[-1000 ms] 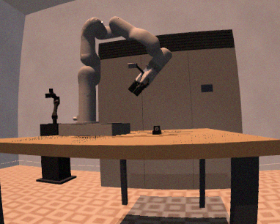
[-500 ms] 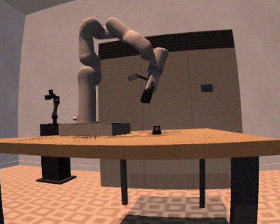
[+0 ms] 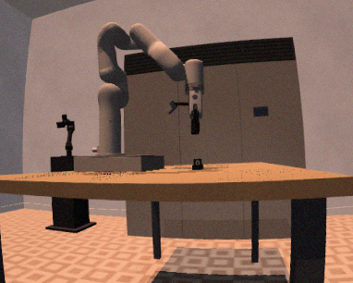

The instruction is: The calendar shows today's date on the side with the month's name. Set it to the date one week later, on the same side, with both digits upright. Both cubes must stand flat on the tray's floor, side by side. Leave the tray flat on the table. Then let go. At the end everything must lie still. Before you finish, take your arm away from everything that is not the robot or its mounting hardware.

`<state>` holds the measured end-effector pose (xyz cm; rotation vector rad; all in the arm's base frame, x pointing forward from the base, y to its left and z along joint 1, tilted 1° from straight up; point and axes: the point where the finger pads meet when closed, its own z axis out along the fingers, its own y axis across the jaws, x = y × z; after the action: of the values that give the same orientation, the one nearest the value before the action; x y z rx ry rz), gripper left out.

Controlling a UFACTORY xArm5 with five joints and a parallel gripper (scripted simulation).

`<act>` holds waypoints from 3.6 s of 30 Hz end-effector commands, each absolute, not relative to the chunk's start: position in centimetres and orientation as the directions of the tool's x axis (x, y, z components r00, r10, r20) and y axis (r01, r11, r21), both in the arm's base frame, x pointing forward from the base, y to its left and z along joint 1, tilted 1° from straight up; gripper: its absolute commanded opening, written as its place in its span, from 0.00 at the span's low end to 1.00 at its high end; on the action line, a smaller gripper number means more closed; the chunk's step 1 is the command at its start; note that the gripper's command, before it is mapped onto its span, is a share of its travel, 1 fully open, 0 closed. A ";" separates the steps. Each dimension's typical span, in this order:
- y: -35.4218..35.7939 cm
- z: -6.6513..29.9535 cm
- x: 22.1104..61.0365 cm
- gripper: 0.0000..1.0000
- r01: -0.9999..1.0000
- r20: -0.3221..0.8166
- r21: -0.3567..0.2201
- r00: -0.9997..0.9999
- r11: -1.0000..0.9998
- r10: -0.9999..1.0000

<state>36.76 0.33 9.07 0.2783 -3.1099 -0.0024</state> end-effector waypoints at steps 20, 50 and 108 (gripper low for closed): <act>-0.4 8.9 36.8 1.00 -0.071 -0.012 -0.001 -0.997 0.997 -0.071; -6.2 7.7 31.1 1.00 0.810 -0.010 0.009 -0.586 0.586 0.810; -8.8 0.3 27.1 1.00 1.000 -0.004 0.013 0.004 -0.004 1.000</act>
<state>27.03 -8.73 0.50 -2.2327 -2.2246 -0.0083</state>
